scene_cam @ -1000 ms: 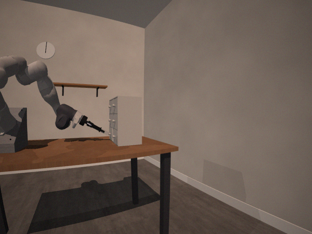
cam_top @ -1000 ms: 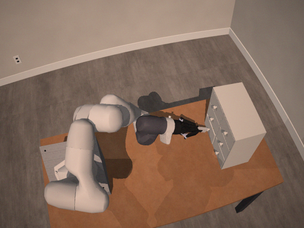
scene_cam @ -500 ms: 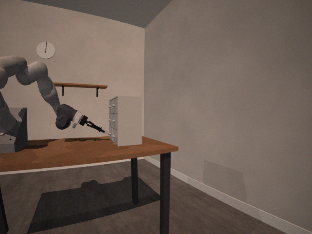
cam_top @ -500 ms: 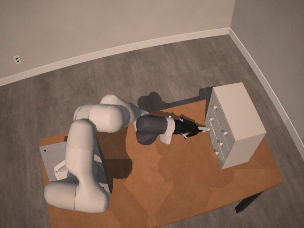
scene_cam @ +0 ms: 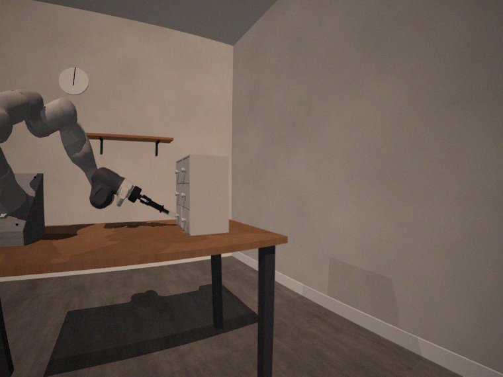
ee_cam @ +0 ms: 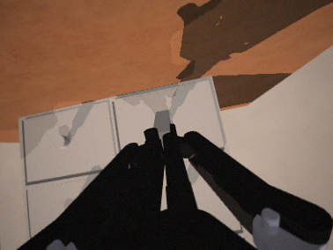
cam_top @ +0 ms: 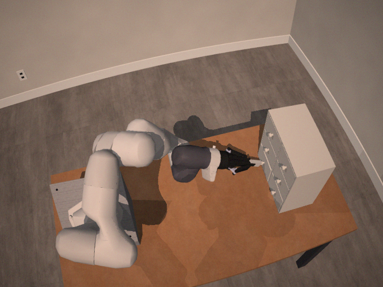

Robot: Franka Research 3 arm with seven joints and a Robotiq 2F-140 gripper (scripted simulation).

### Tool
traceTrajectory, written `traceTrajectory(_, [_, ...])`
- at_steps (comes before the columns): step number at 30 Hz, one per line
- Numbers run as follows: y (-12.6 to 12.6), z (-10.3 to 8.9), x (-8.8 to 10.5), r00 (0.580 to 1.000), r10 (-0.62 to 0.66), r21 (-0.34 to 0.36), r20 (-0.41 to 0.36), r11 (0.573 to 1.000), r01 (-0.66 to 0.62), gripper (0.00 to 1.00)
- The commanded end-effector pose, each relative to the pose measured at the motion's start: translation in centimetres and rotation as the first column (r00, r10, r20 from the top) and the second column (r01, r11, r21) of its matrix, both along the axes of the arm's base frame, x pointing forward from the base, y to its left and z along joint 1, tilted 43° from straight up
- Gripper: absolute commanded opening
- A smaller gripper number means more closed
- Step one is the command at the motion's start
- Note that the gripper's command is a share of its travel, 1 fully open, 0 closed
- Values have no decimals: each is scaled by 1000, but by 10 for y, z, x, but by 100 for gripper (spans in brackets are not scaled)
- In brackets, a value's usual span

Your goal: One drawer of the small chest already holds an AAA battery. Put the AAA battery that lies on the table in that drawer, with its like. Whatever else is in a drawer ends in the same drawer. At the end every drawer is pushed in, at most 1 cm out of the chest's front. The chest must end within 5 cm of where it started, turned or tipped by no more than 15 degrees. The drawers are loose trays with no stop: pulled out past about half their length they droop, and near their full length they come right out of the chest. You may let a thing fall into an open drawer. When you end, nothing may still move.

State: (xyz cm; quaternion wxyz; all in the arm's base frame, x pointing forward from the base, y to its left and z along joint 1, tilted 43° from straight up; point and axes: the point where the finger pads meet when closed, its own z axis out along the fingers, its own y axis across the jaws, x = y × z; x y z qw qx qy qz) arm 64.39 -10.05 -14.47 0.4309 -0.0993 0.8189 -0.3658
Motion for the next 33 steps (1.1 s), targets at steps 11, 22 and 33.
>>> traceTrajectory(11, [-2, 0, 0, 1000, -3, -4, -2, 1000, 3, 0])
traceTrajectory(22, [-2, 0, 0, 1000, -3, -4, -2, 1000, 3, 0])
traceTrajectory(33, [-1, 0, -3, 1000, -3, -4, -2, 1000, 3, 0])
